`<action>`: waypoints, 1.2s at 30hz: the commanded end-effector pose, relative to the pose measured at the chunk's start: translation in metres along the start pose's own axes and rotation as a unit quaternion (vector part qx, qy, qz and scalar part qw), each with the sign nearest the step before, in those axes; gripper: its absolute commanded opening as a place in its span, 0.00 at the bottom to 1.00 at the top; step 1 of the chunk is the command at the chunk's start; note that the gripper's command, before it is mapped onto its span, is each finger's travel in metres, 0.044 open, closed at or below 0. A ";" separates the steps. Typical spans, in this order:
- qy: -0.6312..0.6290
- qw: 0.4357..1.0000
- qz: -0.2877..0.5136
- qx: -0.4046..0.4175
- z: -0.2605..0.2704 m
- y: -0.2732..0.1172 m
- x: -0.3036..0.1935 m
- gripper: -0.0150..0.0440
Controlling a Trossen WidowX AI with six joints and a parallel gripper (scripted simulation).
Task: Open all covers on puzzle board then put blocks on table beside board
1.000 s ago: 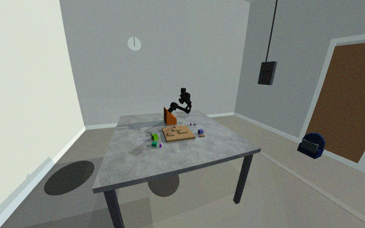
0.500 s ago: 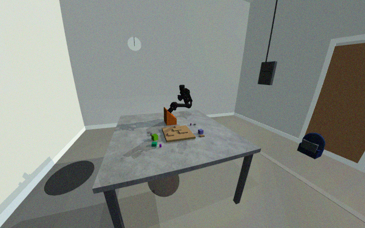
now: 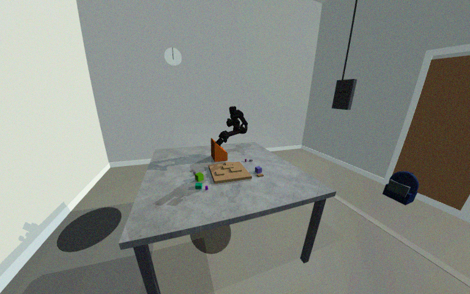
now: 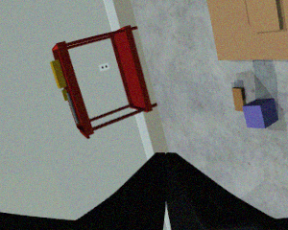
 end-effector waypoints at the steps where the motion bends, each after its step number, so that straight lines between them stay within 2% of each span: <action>1: -0.037 0.999 -0.010 -0.016 0.009 0.005 0.003 0.25; 20: -0.204 0.970 -0.049 -0.122 0.053 0.055 0.035 0.25; 36: -0.355 0.909 -0.030 -0.216 0.078 0.106 0.064 0.25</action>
Point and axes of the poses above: the point midway between the two fingers, 35 mm back from their tips, its own y axis out along the fingers, its own z axis across the jaws, x = y × z, the point moved 6 cm from there along -y, back along the fingers, and after that the axes turned 14 degrees about y, right-handed, at the moved point
